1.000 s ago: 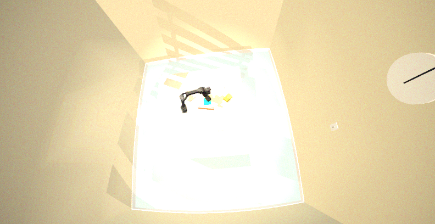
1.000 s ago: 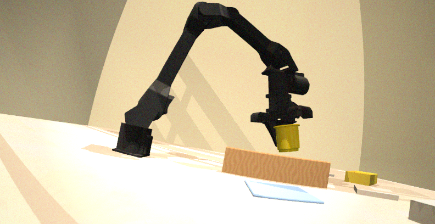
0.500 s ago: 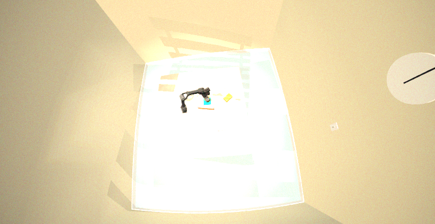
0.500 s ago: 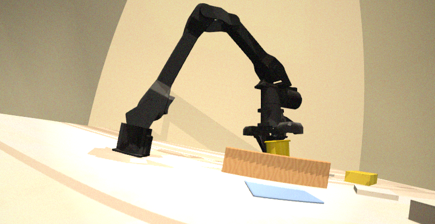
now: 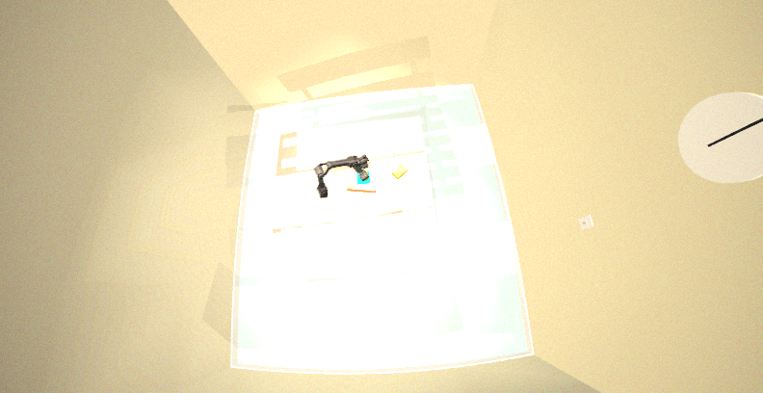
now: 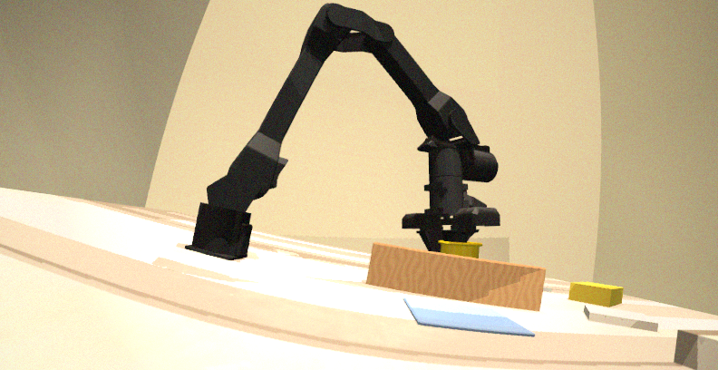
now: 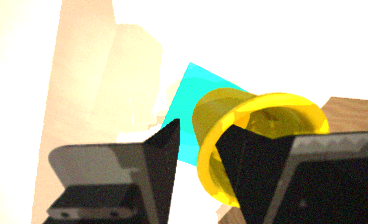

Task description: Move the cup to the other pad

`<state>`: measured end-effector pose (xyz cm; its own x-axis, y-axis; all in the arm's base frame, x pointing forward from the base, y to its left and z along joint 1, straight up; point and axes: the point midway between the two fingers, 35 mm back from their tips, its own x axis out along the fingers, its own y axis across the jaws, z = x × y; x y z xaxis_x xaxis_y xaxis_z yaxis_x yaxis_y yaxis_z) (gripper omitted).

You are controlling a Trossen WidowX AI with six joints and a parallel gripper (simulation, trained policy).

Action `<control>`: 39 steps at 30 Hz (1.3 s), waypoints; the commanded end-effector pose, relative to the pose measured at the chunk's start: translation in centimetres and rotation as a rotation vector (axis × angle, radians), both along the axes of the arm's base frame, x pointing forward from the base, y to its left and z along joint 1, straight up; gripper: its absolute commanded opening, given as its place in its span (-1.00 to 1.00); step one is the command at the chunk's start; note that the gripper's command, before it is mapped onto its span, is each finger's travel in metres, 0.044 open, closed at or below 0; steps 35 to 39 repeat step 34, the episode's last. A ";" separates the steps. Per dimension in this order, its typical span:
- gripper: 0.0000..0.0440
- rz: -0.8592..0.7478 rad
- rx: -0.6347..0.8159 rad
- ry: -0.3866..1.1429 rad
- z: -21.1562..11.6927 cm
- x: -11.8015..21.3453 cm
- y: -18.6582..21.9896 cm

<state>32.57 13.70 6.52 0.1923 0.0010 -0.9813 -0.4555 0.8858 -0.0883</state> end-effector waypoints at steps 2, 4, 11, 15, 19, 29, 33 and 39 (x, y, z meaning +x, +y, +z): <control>-0.25 -0.010 0.047 -0.041 1.2 0.5 0.3; -0.26 -0.007 0.057 -0.054 1.7 0.5 0.3; -0.18 -0.008 0.089 -0.064 3.0 -0.2 0.1; -0.10 -0.013 0.109 -0.073 3.9 -0.7 0.1; 0.00 -0.020 0.129 -0.087 5.0 -1.0 0.0; 0.46 -0.042 0.174 -0.150 8.4 -1.2 -0.4; 0.86 -0.059 0.187 -0.172 9.7 -1.0 -0.7; 0.98 -0.064 0.190 -0.178 10.0 -0.9 -0.8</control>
